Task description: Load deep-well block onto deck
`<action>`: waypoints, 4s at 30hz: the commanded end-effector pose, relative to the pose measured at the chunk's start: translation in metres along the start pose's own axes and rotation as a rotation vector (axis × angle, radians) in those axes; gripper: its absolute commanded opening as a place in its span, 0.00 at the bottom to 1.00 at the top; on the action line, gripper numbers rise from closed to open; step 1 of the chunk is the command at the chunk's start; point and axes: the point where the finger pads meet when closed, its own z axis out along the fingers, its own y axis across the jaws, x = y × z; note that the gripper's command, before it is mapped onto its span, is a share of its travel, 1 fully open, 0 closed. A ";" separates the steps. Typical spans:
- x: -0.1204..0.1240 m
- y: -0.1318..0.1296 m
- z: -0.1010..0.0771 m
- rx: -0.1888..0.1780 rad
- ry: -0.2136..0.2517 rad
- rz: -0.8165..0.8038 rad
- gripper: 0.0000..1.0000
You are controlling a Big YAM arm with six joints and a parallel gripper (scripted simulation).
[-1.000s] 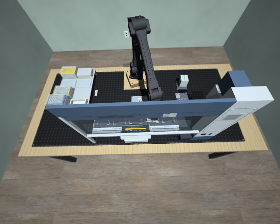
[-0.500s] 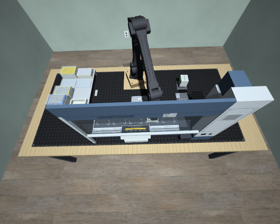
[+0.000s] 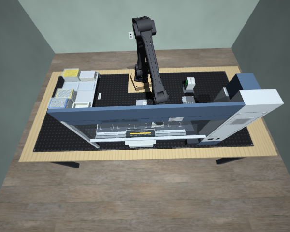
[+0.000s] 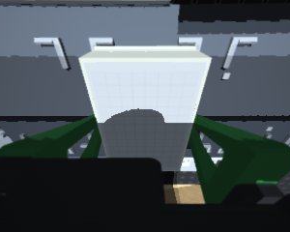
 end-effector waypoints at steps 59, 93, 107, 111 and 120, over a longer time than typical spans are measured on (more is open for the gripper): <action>-0.015 0.003 -0.009 -0.011 -0.042 0.001 1.00; -0.015 0.003 -0.009 -0.011 -0.042 0.001 1.00; -0.015 0.003 -0.009 -0.011 -0.042 0.001 1.00; -0.015 0.003 -0.009 -0.011 -0.042 0.001 1.00; -0.015 0.003 -0.009 -0.011 -0.042 0.001 1.00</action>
